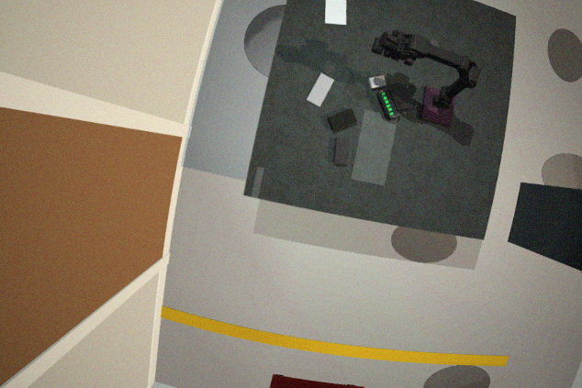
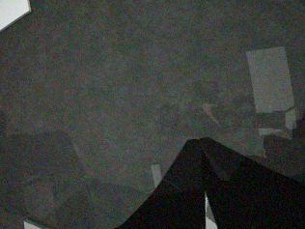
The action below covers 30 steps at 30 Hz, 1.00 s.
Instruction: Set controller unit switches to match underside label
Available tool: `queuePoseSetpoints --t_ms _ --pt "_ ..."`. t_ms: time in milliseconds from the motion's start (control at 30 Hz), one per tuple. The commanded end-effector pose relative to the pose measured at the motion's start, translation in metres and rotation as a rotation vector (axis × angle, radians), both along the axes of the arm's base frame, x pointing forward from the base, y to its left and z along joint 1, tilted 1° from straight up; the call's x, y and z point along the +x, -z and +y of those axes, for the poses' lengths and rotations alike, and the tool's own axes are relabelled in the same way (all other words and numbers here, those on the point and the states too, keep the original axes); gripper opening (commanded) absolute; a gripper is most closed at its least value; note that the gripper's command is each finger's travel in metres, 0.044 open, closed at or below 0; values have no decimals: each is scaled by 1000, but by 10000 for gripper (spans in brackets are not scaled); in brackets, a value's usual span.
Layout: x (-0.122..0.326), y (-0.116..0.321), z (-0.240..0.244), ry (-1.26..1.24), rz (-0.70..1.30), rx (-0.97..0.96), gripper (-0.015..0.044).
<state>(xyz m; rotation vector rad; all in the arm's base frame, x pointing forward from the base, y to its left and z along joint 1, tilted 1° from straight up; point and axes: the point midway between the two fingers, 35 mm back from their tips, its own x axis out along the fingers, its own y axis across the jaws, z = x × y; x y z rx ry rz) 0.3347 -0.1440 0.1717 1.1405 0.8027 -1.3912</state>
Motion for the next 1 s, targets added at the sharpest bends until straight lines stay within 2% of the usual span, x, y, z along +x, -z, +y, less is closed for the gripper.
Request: queuePoseSetpoints --t_ms 0,233,300,767,967 --pt "18 30 51 -199 133 77 0" --pt "21 89 157 -547 419 224 0" --pt "19 97 174 -606 468 243 0" --pt "17 99 173 -604 468 238 0" --pt "-9 84 183 -619 356 249 0"
